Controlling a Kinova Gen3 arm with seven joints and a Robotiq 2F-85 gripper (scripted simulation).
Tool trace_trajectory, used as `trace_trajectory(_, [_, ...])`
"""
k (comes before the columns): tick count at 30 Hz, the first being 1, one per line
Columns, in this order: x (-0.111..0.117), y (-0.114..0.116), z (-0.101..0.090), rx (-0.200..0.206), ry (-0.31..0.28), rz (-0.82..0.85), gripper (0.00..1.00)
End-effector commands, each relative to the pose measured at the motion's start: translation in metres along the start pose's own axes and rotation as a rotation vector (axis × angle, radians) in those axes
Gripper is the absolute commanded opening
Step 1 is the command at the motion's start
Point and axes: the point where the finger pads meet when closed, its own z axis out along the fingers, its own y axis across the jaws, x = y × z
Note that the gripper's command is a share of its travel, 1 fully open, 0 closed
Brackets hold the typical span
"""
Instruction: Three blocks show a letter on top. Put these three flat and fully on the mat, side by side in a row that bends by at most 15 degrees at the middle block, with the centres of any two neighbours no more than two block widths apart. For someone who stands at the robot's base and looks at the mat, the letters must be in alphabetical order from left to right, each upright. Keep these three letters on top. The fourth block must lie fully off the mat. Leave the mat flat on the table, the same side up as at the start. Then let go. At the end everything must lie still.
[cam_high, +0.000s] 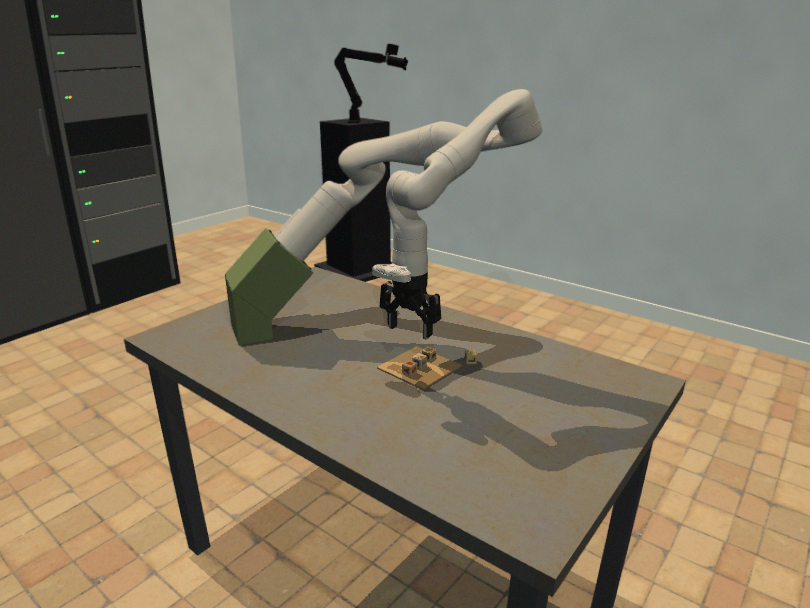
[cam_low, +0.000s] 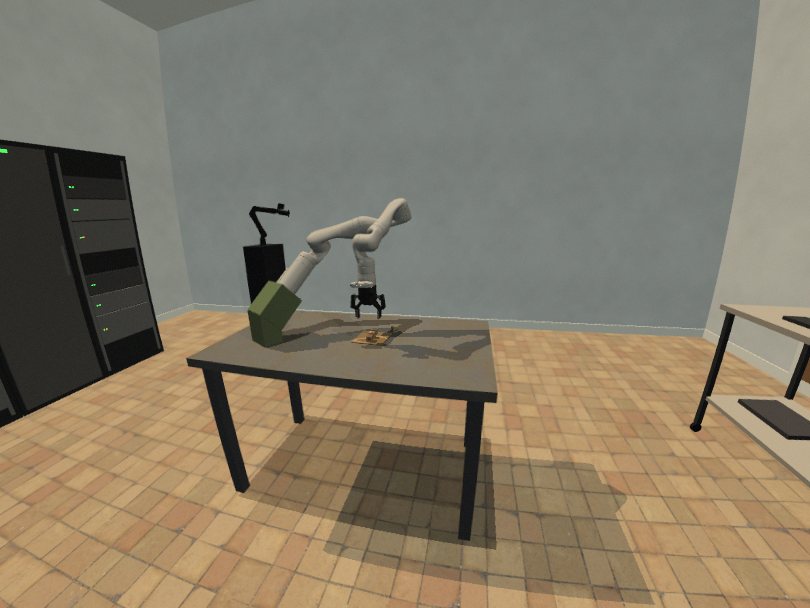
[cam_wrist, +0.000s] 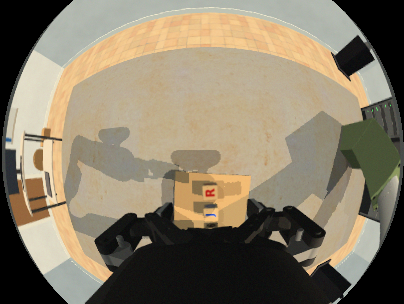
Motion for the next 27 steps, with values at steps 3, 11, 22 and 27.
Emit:
trace_trajectory(3, [0.000,0.000,-0.001,0.001,0.001,0.000,1.00])
trace_trajectory(11, [0.000,0.000,-0.001,0.001,0.001,0.000,1.00])
trace_trajectory(22, [0.000,0.000,-0.027,0.001,0.001,0.000,1.00])
trace_trajectory(27, [0.000,0.000,-0.053,0.001,0.001,0.000,1.00])
